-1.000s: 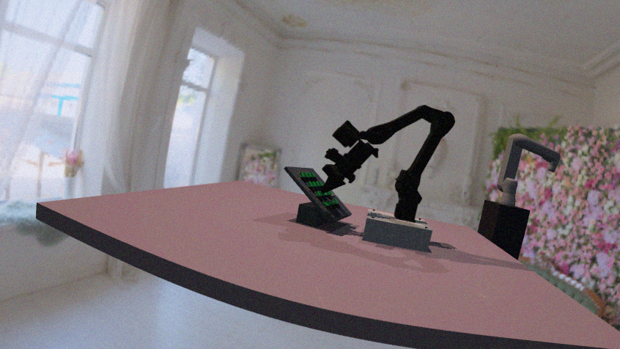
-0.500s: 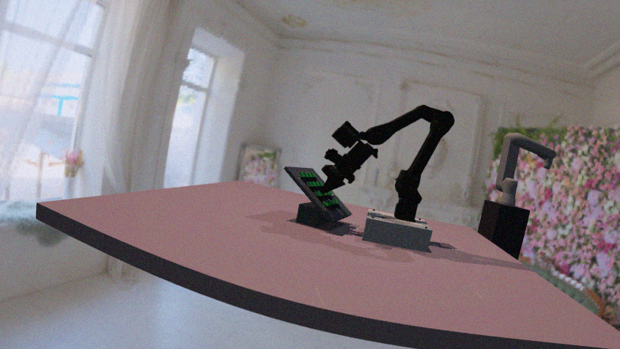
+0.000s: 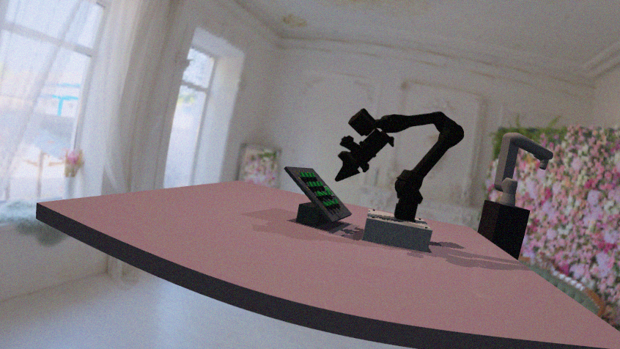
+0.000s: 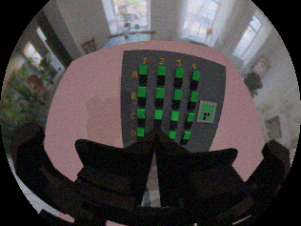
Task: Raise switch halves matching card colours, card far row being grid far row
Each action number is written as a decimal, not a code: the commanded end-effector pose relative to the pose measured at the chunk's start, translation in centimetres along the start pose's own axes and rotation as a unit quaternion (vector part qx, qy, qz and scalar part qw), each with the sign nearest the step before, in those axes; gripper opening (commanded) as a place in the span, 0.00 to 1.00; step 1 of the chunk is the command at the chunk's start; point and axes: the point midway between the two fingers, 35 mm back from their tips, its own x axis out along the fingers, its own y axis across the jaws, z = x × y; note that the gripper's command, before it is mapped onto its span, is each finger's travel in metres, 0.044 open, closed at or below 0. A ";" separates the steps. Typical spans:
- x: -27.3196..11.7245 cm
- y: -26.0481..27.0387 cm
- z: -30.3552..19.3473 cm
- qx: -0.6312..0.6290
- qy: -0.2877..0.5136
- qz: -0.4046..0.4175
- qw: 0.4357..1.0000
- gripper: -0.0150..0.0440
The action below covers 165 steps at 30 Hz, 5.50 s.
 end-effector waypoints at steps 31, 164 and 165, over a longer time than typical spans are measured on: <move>5.0 2.7 -5.6 -0.003 -0.011 0.001 1.000 0.25; 5.8 -3.8 -5.5 -0.004 -0.012 -0.001 1.000 0.25; 5.8 -3.8 -5.5 -0.004 -0.012 -0.001 1.000 0.25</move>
